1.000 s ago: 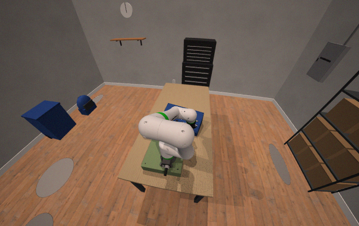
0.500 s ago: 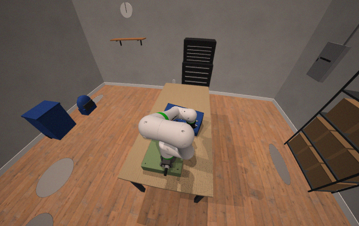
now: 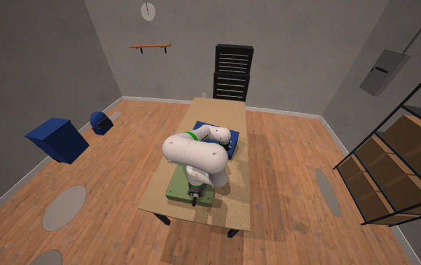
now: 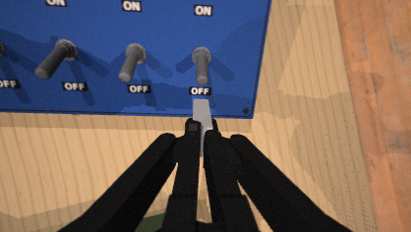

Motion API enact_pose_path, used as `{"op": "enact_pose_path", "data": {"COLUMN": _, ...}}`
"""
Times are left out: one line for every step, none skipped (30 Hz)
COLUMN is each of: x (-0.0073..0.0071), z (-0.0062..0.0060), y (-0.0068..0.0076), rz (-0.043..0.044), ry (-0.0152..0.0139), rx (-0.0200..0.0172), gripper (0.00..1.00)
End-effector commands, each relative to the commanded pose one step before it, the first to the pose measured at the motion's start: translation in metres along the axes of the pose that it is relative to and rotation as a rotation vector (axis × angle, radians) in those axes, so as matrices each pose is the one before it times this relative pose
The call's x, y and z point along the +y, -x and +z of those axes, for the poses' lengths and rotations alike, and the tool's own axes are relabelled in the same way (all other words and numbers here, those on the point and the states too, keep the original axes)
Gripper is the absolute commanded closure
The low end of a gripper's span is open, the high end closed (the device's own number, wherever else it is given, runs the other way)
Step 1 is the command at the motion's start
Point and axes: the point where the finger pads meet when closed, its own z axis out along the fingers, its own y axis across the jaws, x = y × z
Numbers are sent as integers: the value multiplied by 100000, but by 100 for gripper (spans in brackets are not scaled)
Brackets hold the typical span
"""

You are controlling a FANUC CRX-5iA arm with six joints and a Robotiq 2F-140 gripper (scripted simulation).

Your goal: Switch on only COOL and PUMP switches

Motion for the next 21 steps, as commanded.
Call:
{"op": "enact_pose_path", "data": {"x": 5, "z": -12, "y": -91, "rz": -3, "ry": 13, "rx": 38, "gripper": 100}}
{"op": "enact_pose_path", "data": {"x": 0, "z": 0, "y": -28, "rz": 0, "ry": 0, "rx": 0, "gripper": 100}}
{"op": "enact_pose_path", "data": {"x": 0, "z": 0, "y": -32, "rz": 0, "ry": 0, "rx": 0, "gripper": 100}}
{"op": "enact_pose_path", "data": {"x": 0, "z": 0, "y": -35, "rz": 0, "ry": 0, "rx": 0, "gripper": 100}}
{"op": "enact_pose_path", "data": {"x": 0, "z": 0, "y": -39, "rz": 0, "ry": 0, "rx": 0, "gripper": 100}}
{"op": "enact_pose_path", "data": {"x": 0, "z": 0, "y": -43, "rz": 0, "ry": 0, "rx": 0, "gripper": 100}}
{"op": "enact_pose_path", "data": {"x": 0, "z": 0, "y": -47, "rz": 0, "ry": 0, "rx": 0, "gripper": 100}}
{"op": "enact_pose_path", "data": {"x": 0, "z": 0, "y": -50, "rz": 0, "ry": 0, "rx": 0, "gripper": 100}}
{"op": "enact_pose_path", "data": {"x": 0, "z": 0, "y": -54, "rz": 0, "ry": 0, "rx": 0, "gripper": 100}}
{"op": "enact_pose_path", "data": {"x": 0, "z": 0, "y": -58, "rz": 0, "ry": 0, "rx": 0, "gripper": 100}}
{"op": "enact_pose_path", "data": {"x": 0, "z": 0, "y": -62, "rz": 0, "ry": 0, "rx": 0, "gripper": 100}}
{"op": "enact_pose_path", "data": {"x": 0, "z": 0, "y": 0, "rz": 0, "ry": 0, "rx": 0, "gripper": 100}}
{"op": "enact_pose_path", "data": {"x": 0, "z": 0, "y": 0, "rz": 0, "ry": 0, "rx": 0, "gripper": 100}}
{"op": "enact_pose_path", "data": {"x": 0, "z": 0, "y": -65, "rz": 0, "ry": 0, "rx": 0, "gripper": 100}}
{"op": "enact_pose_path", "data": {"x": 0, "z": 0, "y": -68, "rz": 0, "ry": 0, "rx": 0, "gripper": 100}}
{"op": "enact_pose_path", "data": {"x": 0, "z": 0, "y": -72, "rz": 0, "ry": 0, "rx": 0, "gripper": 100}}
{"op": "enact_pose_path", "data": {"x": 0, "z": 0, "y": -74, "rz": 0, "ry": 0, "rx": 0, "gripper": 100}}
{"op": "enact_pose_path", "data": {"x": 0, "z": 0, "y": -77, "rz": 0, "ry": 0, "rx": 0, "gripper": 100}}
{"op": "enact_pose_path", "data": {"x": 0, "z": 0, "y": -80, "rz": 0, "ry": 0, "rx": 0, "gripper": 100}}
{"op": "enact_pose_path", "data": {"x": 0, "z": 0, "y": -83, "rz": 0, "ry": 0, "rx": 0, "gripper": 100}}
{"op": "enact_pose_path", "data": {"x": 0, "z": 0, "y": -85, "rz": 0, "ry": 0, "rx": 0, "gripper": 100}}
